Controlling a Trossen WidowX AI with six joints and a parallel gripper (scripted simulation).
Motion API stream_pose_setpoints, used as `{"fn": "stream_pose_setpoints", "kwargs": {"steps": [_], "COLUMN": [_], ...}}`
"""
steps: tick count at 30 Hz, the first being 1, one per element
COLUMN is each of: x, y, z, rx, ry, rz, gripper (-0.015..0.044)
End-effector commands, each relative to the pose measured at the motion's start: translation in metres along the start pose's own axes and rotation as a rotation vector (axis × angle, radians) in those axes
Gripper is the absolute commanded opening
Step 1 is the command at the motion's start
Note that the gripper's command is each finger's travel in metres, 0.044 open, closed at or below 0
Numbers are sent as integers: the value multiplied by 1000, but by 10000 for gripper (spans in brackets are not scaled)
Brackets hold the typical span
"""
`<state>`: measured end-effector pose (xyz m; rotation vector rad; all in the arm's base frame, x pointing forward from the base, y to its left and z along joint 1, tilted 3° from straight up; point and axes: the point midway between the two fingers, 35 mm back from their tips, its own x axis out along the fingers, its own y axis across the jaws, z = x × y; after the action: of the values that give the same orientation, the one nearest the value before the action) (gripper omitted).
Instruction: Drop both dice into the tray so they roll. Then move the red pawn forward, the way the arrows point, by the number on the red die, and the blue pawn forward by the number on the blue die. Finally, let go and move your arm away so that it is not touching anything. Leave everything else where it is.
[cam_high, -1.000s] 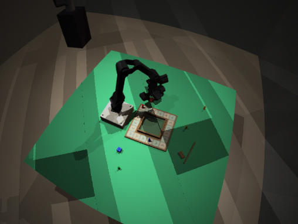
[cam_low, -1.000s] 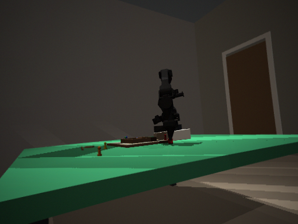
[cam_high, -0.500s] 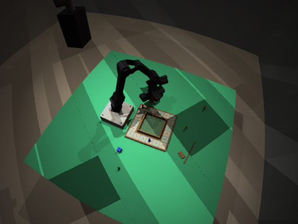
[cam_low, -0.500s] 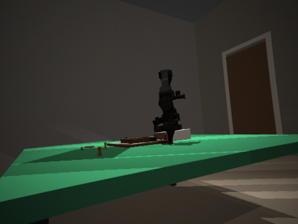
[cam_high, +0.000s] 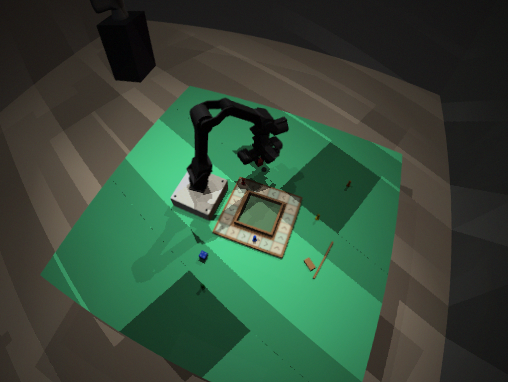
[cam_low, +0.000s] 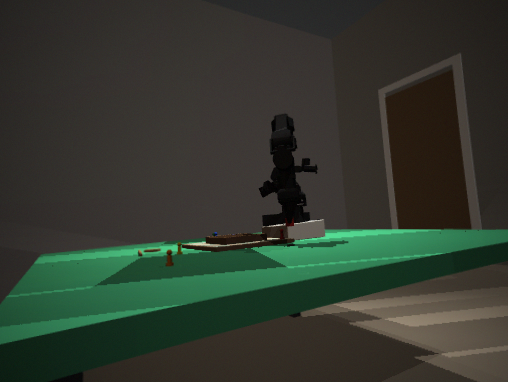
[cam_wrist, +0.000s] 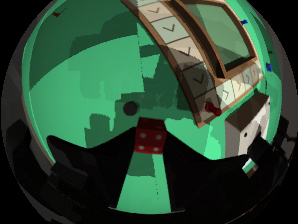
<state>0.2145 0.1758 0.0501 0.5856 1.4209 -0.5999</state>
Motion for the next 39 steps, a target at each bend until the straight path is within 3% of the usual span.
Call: {"fn": "stream_pose_setpoints", "kwargs": {"steps": [1, 6, 13, 39], "x": [-38, -65, -64, -43], "y": [-3, -11, -12, -47], "z": [-1, -2, 3, 109], "rx": [5, 4, -16, -336], "ry": [4, 4, 6, -2], "rz": [12, 11, 12, 13], "gripper": [0, 0, 0, 0]}}
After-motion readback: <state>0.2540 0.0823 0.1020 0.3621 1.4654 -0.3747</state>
